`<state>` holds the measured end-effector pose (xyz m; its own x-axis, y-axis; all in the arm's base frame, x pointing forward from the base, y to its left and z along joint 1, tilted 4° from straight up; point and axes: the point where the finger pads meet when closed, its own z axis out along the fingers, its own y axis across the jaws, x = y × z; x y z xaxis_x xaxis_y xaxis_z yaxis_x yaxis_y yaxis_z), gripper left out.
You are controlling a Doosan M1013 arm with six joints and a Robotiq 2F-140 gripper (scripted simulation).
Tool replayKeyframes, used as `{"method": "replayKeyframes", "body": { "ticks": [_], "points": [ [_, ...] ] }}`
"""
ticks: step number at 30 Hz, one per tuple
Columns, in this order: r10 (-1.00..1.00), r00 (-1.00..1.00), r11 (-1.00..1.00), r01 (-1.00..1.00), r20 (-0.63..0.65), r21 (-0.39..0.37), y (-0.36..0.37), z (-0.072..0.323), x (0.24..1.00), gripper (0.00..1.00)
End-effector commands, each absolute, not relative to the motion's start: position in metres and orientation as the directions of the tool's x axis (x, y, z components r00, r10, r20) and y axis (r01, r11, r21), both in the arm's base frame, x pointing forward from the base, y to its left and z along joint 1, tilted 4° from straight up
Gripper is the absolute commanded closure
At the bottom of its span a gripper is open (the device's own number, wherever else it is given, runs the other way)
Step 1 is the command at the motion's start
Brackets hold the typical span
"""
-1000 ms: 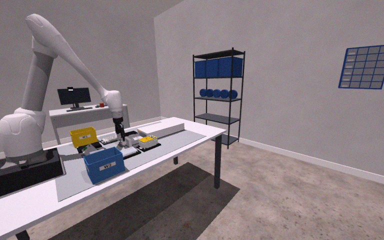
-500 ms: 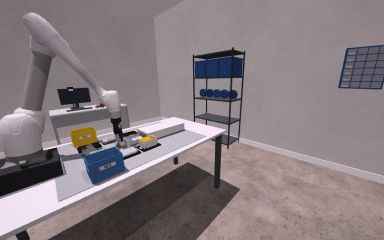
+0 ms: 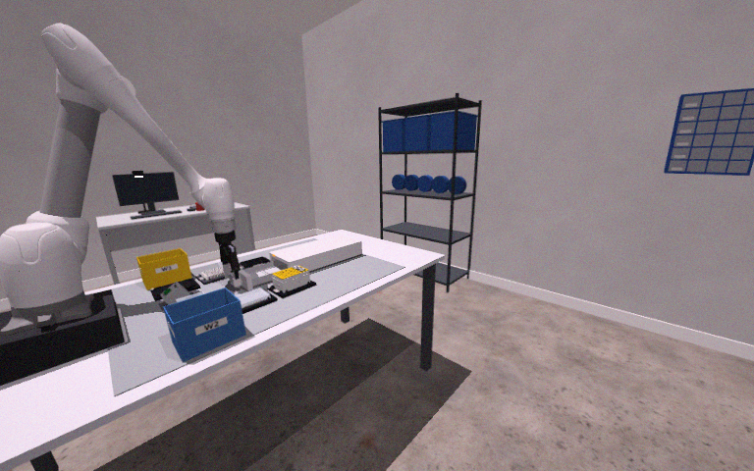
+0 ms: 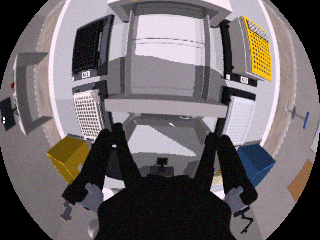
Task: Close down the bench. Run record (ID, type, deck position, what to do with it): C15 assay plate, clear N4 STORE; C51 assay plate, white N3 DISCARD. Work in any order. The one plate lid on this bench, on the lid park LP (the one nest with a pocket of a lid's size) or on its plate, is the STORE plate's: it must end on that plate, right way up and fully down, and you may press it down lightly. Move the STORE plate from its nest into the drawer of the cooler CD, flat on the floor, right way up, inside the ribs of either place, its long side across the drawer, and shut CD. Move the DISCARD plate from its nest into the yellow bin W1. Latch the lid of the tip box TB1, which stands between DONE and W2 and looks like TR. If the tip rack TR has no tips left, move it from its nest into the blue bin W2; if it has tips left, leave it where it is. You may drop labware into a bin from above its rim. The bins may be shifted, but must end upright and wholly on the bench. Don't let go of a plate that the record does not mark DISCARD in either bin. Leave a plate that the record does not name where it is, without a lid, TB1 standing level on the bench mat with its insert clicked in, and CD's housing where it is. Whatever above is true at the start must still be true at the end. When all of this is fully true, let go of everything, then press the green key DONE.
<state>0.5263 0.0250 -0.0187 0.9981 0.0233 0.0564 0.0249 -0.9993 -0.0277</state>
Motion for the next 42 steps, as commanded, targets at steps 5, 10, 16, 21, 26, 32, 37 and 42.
{"method": "replayKeyframes", "body": {
  "ticks": [5, 10, 16, 21, 26, 32, 37, 42],
  "points": [
    [0.023, 0.998, -0.999, 0.025, 0.056, -0.028, 0.025, -0.0187, 0.5261, 1.0],
    [0.023, 0.998, -0.999, 0.025, 0.056, -0.028, 0.025, -0.0187, 0.5261, 1.0],
    [0.023, 0.998, -0.999, 0.025, 0.056, -0.028, 0.025, -0.0187, 0.5261, 1.0],
    [0.023, 0.998, -0.999, 0.025, 0.056, -0.028, 0.025, -0.0187, 0.5261, 1.0],
    [0.023, 0.998, -0.999, 0.025, 0.056, -0.028, 0.025, -0.0187, 0.5261, 1.0],
    [0.023, 0.998, -0.999, 0.025, 0.056, -0.028, 0.025, -0.0187, 0.5261, 0.13],
    [0.023, 0.998, -0.999, 0.025, 0.056, -0.028, 0.025, -0.0187, 0.5261, 0.13],
    [0.023, 0.998, -0.999, 0.025, 0.056, -0.028, 0.025, -0.0187, 0.5261, 0.13]
  ]
}}
